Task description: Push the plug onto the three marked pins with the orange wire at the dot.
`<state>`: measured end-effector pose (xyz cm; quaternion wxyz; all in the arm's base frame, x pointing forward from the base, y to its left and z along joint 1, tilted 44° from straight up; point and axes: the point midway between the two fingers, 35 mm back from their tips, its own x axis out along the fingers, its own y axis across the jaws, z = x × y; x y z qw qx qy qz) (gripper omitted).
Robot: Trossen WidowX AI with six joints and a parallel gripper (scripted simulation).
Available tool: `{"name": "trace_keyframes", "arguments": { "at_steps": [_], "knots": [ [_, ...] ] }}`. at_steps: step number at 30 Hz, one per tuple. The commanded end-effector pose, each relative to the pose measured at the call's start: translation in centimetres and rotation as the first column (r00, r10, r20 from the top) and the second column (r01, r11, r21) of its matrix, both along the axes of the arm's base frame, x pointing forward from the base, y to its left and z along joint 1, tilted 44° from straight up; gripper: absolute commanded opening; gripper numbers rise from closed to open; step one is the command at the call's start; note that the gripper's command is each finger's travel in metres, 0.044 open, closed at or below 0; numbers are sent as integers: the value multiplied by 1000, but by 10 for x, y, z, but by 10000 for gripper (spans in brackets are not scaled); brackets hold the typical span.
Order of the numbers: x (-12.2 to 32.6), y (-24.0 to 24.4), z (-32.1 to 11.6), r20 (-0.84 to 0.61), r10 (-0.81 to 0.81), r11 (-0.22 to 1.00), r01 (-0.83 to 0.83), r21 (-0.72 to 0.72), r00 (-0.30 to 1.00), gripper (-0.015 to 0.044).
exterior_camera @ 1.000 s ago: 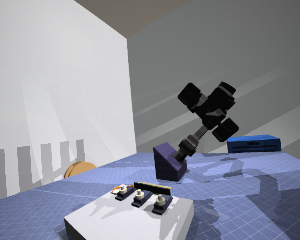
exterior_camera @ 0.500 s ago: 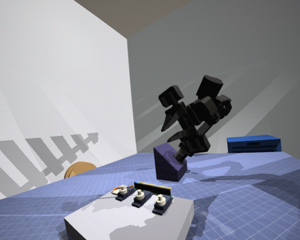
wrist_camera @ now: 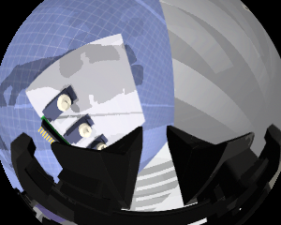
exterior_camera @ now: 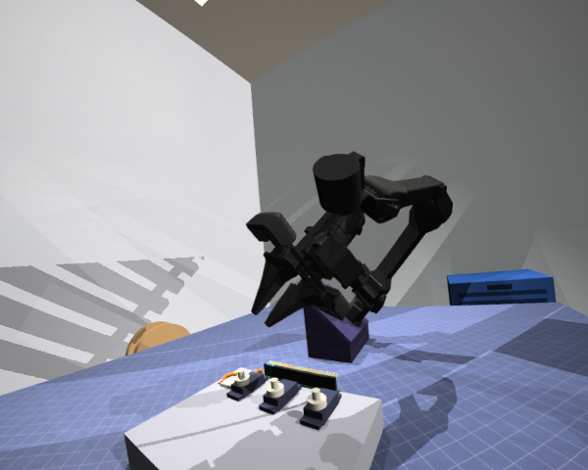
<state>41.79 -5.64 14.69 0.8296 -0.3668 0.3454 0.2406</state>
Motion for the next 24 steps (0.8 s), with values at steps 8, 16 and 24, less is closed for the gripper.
{"name": "trace_keyframes", "arguments": {
  "at_steps": [8, 16, 24],
  "knots": [
    [1, -25, -71, -219, 291, 955, -295, 15, 931, 115],
    [-10, -40, -124, -286, 512, 858, -494, 139, 810, 115],
    [-28, -52, -172, -227, 700, 712, -636, 296, 678, 115]
  ]
}}
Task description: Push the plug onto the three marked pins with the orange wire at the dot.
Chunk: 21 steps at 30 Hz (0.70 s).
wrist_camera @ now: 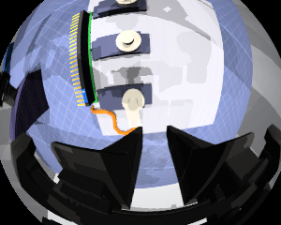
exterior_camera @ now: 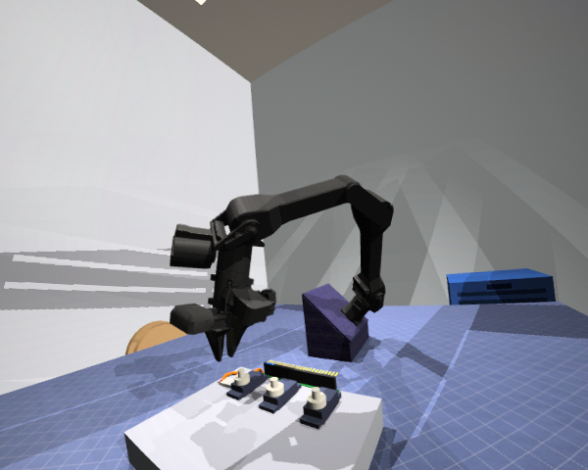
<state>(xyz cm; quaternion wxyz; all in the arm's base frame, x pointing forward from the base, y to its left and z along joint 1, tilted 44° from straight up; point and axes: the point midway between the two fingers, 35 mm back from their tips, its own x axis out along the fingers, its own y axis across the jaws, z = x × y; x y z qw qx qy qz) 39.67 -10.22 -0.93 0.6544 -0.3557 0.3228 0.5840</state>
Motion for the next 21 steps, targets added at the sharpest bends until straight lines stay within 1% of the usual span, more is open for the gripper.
{"name": "trace_keyframes", "arguments": {
  "at_steps": [1, 5, 12, 18, 21],
  "knots": [
    [-9, -7, -22, -4, 85, 992, -84, 94, 996, 115],
    [-18, -10, -39, 7, 144, 974, -143, 177, 990, 115],
    [-18, -10, -41, 7, 146, 973, -145, 181, 989, 115],
    [-18, 6, -57, 8, 146, 973, -145, 182, 989, 115],
    [-18, 7, -59, 8, 146, 973, -145, 182, 989, 115]
  ]
}}
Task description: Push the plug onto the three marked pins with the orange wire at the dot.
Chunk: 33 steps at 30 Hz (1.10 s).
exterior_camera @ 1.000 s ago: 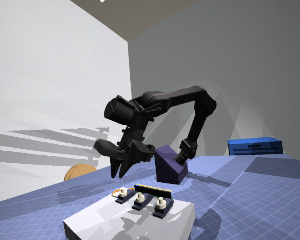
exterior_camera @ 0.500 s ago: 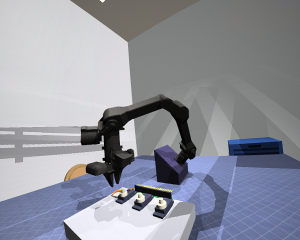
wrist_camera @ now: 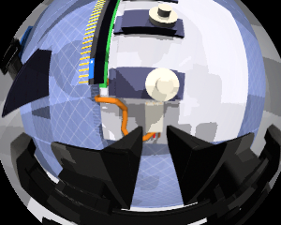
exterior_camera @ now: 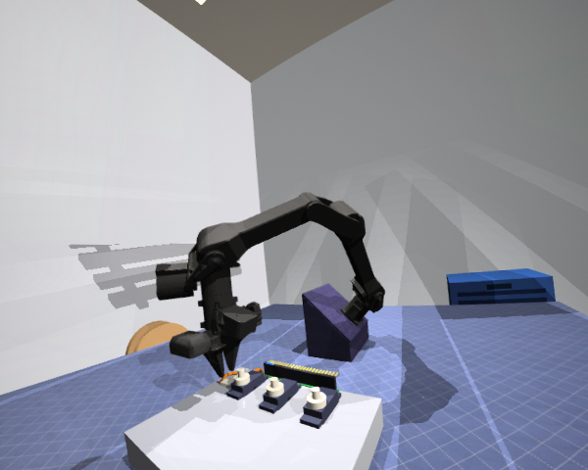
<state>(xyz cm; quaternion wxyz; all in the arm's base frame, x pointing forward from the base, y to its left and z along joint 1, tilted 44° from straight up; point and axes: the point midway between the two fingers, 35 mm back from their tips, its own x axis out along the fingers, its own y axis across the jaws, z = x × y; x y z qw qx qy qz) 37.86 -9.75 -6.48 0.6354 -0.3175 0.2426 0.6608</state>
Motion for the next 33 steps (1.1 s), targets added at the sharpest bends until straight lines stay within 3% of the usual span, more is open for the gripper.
{"name": "trace_keyframes", "arguments": {
  "at_steps": [1, 13, 16, 21, 33],
  "knots": [
    [0, 3, -3, 0, -8, 1000, 8, 3, 1000, 115],
    [0, 13, -14, 0, -8, 1000, 8, 4, 1000, 115],
    [0, 13, -14, 0, -8, 1000, 8, 4, 1000, 36],
    [0, 13, -14, 0, -8, 1000, 8, 4, 1000, 3],
    [0, -23, 23, 0, -9, 1000, 9, 1, 1000, 0]
  ]
}}
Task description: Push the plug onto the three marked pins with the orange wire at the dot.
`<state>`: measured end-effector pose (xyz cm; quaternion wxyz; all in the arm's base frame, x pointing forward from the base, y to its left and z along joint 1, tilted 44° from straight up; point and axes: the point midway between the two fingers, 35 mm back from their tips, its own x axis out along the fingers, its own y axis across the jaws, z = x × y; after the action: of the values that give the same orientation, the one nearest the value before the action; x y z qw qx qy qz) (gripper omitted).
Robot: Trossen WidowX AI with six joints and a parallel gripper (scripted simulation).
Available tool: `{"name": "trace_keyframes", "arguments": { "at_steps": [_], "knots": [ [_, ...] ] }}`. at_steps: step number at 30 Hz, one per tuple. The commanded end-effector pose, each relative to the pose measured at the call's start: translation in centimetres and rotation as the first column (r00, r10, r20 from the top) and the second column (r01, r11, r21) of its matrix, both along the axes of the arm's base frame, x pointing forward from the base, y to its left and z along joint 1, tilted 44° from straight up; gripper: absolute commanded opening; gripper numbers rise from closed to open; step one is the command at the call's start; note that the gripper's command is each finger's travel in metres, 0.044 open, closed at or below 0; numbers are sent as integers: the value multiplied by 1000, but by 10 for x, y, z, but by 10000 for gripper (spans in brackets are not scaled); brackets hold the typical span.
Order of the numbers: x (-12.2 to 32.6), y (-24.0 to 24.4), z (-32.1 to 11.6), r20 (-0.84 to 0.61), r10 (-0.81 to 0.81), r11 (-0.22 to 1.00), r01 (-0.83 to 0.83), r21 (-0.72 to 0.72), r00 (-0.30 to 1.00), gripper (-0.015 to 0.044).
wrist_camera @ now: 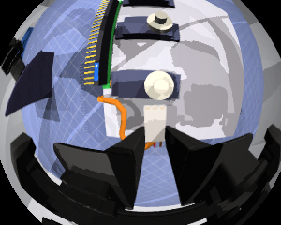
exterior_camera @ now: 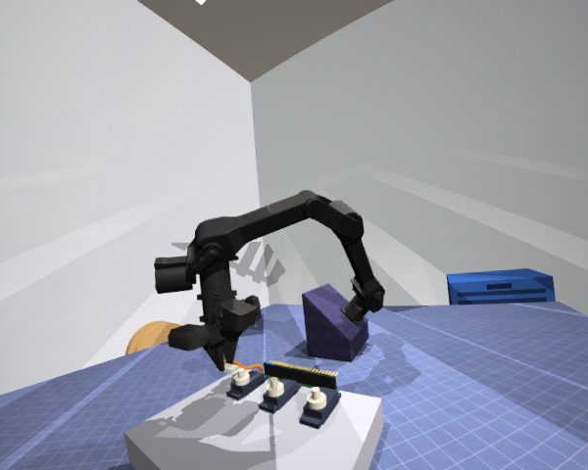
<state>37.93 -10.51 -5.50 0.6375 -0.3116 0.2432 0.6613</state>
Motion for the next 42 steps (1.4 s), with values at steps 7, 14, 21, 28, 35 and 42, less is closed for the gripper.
{"name": "trace_keyframes", "arguments": {
  "at_steps": [7, 14, 21, 28, 35, 42],
  "knots": [
    [-4, -20, 20, -16, -28, 1000, 28, -7, 999, 0],
    [-21, -19, 27, -168, -187, 982, 186, -21, 968, 0],
    [-41, -16, 33, -325, -350, 935, 349, -64, 879, 0],
    [-62, -11, 39, -462, -493, 861, 492, -132, 737, 0],
    [-84, -5, 44, -573, -605, 764, 606, -222, 553, 0],
    [-107, 3, 49, -650, -682, 650, 685, -329, 335, 0]
  ]
}}
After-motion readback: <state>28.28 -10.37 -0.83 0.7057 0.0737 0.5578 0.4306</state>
